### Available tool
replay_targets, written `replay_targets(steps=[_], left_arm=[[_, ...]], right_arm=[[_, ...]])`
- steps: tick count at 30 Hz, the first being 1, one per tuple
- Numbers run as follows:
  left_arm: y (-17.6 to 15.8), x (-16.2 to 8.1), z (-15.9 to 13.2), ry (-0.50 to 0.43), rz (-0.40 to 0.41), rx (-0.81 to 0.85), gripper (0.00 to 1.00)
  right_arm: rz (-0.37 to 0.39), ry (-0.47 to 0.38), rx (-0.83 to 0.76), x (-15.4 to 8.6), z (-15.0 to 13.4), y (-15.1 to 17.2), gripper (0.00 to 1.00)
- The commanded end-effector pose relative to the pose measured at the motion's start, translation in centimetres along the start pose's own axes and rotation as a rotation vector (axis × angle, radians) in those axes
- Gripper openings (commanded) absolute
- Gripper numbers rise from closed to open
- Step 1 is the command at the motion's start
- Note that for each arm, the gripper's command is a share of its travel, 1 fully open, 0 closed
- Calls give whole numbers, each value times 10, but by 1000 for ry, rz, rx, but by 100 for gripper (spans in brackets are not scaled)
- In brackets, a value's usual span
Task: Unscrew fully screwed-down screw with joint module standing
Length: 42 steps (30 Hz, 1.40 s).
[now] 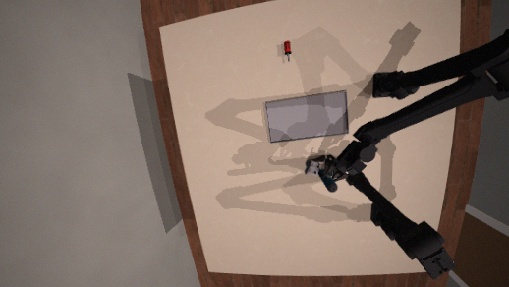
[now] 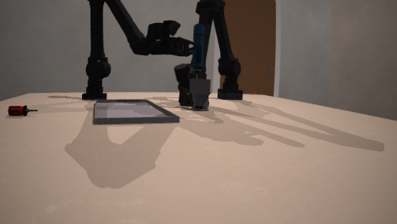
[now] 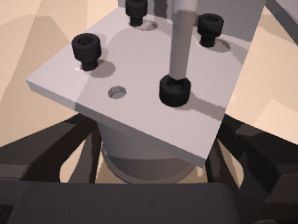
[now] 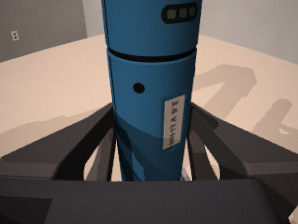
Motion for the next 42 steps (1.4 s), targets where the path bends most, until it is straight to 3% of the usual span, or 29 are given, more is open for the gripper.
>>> replay_targets(steps=[1, 42], left_arm=[[-4, -4, -10, -2, -10, 12, 59], [-4, -4, -10, -2, -10, 13, 59]], right_arm=[[23, -60, -11, 4, 11, 7, 42], [23, -61, -11, 2, 6, 7, 42]])
Point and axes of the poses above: on each arm, the point where the finger pads meet when closed, its own x axis out along the fingers, its own y axis across the jaws, z = x × y, the point moved 10 cm from there along -x, back along the fingers, and after that the axes turned 15 degrees about x, right-handed, at the moved point
